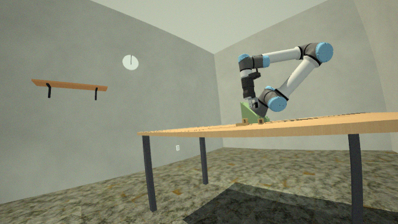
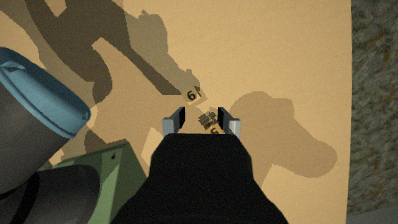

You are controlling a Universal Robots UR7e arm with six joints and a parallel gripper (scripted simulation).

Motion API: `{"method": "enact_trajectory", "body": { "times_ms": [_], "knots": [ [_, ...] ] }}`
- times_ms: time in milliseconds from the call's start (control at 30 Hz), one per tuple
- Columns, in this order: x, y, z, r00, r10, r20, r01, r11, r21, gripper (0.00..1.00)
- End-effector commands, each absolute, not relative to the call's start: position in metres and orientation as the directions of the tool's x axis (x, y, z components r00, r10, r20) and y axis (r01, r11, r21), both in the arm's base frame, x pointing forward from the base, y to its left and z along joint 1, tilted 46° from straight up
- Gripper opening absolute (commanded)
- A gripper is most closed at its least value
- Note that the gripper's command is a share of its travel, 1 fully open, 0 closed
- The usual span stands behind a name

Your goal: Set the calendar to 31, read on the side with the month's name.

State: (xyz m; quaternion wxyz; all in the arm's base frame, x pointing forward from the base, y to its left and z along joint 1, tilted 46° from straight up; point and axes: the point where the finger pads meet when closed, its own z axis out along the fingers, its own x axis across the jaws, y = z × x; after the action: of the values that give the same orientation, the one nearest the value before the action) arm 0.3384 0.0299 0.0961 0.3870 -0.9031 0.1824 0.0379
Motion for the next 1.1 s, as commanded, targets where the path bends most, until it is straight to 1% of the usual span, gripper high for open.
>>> {"method": "enact_trajectory", "body": {
  "times_ms": [0,300,433,633,1000,1033,1067],
  "knots": [
    [0.334,0.039,0.100,0.978,-0.188,-0.092,-0.197,-0.673,-0.713,1.00],
    [0.330,0.049,0.106,0.997,-0.039,0.063,0.018,-0.697,-0.717,1.00],
    [0.329,0.050,0.106,0.996,-0.017,0.085,0.049,-0.698,-0.714,1.00],
    [0.327,0.055,0.109,0.983,0.067,0.171,0.169,-0.695,-0.699,1.00],
    [0.326,0.056,0.110,0.975,0.096,0.200,0.209,-0.691,-0.691,1.00],
    [0.326,0.056,0.109,0.975,0.095,0.199,0.208,-0.691,-0.692,0.90],
    [0.326,0.056,0.109,0.975,0.095,0.199,0.208,-0.691,-0.692,0.90]
  ]
}}
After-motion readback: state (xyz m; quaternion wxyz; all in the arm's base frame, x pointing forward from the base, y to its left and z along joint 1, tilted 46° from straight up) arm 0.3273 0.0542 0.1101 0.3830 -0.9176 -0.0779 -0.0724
